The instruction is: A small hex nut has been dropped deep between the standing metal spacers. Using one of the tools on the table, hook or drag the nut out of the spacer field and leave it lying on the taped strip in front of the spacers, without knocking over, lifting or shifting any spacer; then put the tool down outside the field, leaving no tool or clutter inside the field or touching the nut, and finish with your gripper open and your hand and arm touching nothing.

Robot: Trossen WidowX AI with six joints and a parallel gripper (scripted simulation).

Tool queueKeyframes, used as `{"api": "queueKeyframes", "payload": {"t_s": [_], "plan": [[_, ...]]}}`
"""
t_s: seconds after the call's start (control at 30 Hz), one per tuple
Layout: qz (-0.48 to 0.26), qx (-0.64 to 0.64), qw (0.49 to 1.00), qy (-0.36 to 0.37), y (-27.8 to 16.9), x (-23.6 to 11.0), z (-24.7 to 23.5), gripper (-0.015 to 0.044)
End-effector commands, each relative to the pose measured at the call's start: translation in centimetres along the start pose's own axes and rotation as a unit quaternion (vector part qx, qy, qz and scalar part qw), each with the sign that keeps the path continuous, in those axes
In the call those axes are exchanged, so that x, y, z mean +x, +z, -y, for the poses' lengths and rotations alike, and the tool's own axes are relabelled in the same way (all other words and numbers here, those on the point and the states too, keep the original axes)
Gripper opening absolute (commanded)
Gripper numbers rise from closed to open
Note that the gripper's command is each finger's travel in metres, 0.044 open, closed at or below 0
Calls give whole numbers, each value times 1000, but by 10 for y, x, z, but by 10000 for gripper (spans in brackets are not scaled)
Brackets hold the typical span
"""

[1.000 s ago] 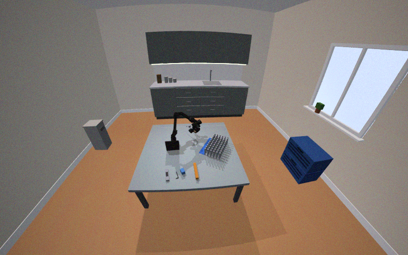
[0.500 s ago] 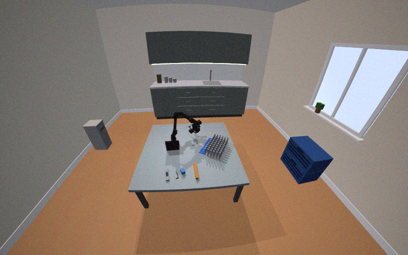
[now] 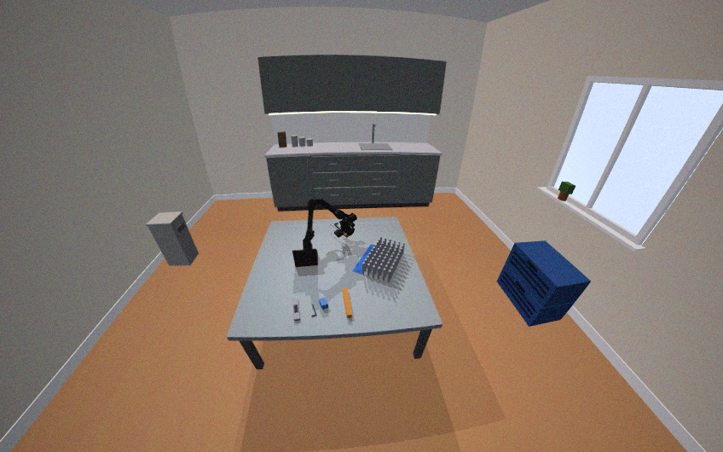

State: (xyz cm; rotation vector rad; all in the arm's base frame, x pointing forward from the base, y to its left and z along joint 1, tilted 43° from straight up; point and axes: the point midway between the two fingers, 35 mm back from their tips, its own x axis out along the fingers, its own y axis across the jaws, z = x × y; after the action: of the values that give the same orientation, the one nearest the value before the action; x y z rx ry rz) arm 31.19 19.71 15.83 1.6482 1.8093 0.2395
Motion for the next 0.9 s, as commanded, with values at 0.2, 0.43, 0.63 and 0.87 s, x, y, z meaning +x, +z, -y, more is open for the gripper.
{"api": "queueKeyframes", "payload": {"t_s": [0.2, 0.43, 0.63, 0.87], "plan": [[0, 2, 1000, 1, 2, 5, 2, 0], [0, 3, 1000, 2, 2, 9, 3, 0], [-1, 3, 1000, 3, 2, 11, 4, 0], [-2, 3, 1000, 4, 3, 15, 5, 0]]}}
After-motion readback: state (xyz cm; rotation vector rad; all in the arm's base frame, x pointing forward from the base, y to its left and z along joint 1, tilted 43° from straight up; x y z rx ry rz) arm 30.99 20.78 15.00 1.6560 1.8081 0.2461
